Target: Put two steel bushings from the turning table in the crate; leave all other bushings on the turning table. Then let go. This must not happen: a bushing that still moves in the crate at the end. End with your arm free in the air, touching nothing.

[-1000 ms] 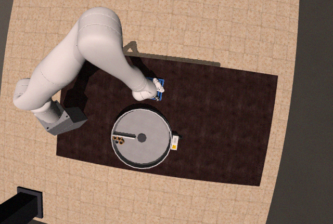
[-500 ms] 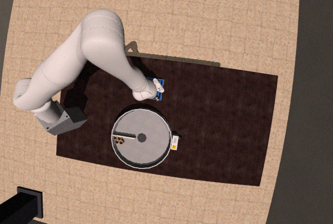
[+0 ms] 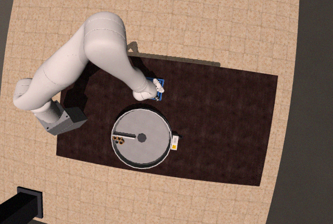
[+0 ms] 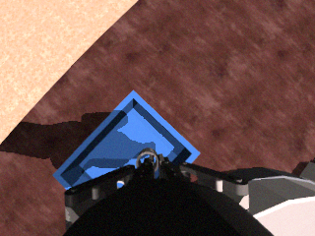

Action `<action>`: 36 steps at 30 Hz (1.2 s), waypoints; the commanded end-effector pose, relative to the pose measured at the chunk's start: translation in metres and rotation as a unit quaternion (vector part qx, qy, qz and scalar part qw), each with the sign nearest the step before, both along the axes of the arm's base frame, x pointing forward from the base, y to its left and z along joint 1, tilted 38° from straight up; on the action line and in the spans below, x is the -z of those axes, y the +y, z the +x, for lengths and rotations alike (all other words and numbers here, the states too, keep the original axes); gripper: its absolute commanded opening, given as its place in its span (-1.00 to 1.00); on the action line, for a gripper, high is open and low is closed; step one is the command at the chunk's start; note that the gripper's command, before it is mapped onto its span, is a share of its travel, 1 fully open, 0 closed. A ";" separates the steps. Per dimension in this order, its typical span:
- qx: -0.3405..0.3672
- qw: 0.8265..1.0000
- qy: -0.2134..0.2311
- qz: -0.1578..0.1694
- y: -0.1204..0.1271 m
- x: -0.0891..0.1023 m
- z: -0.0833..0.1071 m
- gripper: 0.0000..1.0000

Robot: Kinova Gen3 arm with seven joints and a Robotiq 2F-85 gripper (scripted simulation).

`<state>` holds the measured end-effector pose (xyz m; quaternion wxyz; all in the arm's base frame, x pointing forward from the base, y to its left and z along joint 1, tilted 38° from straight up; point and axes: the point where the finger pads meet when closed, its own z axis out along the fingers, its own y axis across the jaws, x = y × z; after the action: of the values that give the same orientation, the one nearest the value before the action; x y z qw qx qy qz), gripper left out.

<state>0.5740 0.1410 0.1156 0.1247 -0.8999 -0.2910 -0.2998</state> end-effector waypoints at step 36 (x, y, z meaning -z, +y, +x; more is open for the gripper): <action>0.001 1.000 0.001 0.002 0.006 0.012 0.007 -1.00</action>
<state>0.5784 0.1463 0.1040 0.1292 -0.9008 -0.2881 -0.2982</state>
